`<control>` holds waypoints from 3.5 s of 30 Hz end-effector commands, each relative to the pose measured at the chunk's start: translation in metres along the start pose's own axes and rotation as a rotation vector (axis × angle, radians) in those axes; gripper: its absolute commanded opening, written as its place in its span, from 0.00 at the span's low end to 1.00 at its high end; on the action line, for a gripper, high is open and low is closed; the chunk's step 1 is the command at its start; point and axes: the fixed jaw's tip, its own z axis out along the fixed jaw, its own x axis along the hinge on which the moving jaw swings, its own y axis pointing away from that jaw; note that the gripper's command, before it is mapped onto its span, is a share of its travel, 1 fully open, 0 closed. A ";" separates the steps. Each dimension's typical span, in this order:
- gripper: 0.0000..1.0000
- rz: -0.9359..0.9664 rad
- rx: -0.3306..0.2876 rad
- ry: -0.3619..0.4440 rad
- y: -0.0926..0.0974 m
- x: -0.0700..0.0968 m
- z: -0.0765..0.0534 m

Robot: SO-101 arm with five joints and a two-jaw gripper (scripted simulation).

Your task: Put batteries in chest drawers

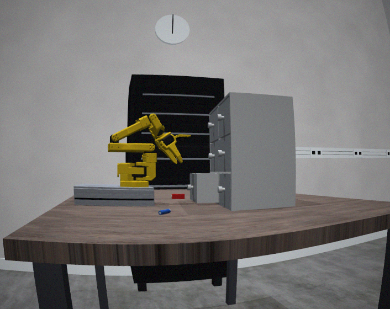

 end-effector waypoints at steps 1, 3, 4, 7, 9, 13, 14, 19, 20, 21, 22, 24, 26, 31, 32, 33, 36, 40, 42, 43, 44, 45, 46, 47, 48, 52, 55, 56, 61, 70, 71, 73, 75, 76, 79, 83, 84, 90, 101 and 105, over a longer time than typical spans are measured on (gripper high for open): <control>0.21 0.091 -0.007 0.026 0.002 0.005 0.002; 0.21 0.139 -0.007 0.031 0.002 0.005 0.002; 0.21 0.152 -0.007 0.033 0.002 0.005 0.002; 0.21 0.152 -0.007 0.039 0.002 0.006 0.002; 0.21 0.152 -0.007 0.039 0.002 0.006 0.002; 0.21 0.152 -0.007 0.047 0.002 0.007 0.002; 0.21 0.152 -0.007 0.048 0.002 0.007 0.002; 0.21 0.152 -0.007 0.048 0.002 0.007 0.002; 0.21 0.152 -0.007 0.048 0.002 0.007 0.002; 0.21 0.152 -0.007 0.048 0.002 0.007 0.002; 0.21 0.152 -0.007 0.048 0.002 0.007 0.002; 0.21 0.152 -0.007 0.048 0.002 0.007 0.002; 0.21 0.152 -0.007 0.048 0.002 0.007 0.002; 0.21 0.152 -0.005 0.048 0.001 0.005 0.021; 0.21 0.152 -0.004 0.048 0.001 0.006 0.025; 0.21 0.152 -0.004 0.048 0.001 0.006 0.029; 0.21 0.152 -0.003 0.047 0.001 0.008 0.040; 0.21 0.152 -0.002 0.047 0.001 0.010 0.047; 0.21 0.152 -0.002 0.047 0.001 0.010 0.047; 0.21 0.152 -0.002 0.047 0.001 0.010 0.047; 0.21 0.152 -0.002 0.047 0.001 0.010 0.047; 0.21 0.152 -0.002 0.047 0.001 0.010 0.047; 0.21 0.152 -0.002 0.047 0.001 0.010 0.047; 0.21 0.152 -0.002 0.047 0.001 0.010 0.047; 0.21 0.152 -0.002 0.047 0.001 0.010 0.047; 0.21 0.152 -0.002 0.047 0.001 0.010 0.047; 0.21 0.152 -0.002 0.047 0.001 0.010 0.047; 0.21 0.152 -0.002 0.047 0.001 0.010 0.047; 0.21 0.152 -0.002 0.047 0.001 0.010 0.047; 0.21 0.152 -0.002 0.047 0.001 0.011 0.048; 0.21 0.152 -0.002 0.047 0.001 0.011 0.048; 0.21 0.152 -0.002 0.047 0.001 0.012 0.049; 0.21 0.152 -0.002 0.047 0.001 0.012 0.049; 0.21 0.152 -0.002 0.047 0.001 0.012 0.049; 0.21 0.152 -0.003 0.047 0.002 0.012 0.049; 0.21 0.152 -0.003 0.047 0.002 0.013 0.049; 0.21 0.152 -0.003 0.047 0.002 0.013 0.049; 0.21 0.152 -0.003 0.047 0.002 0.013 0.049; 0.21 0.152 -0.001 0.047 0.001 0.009 0.063; 0.21 0.152 -0.001 0.047 0.001 0.009 0.065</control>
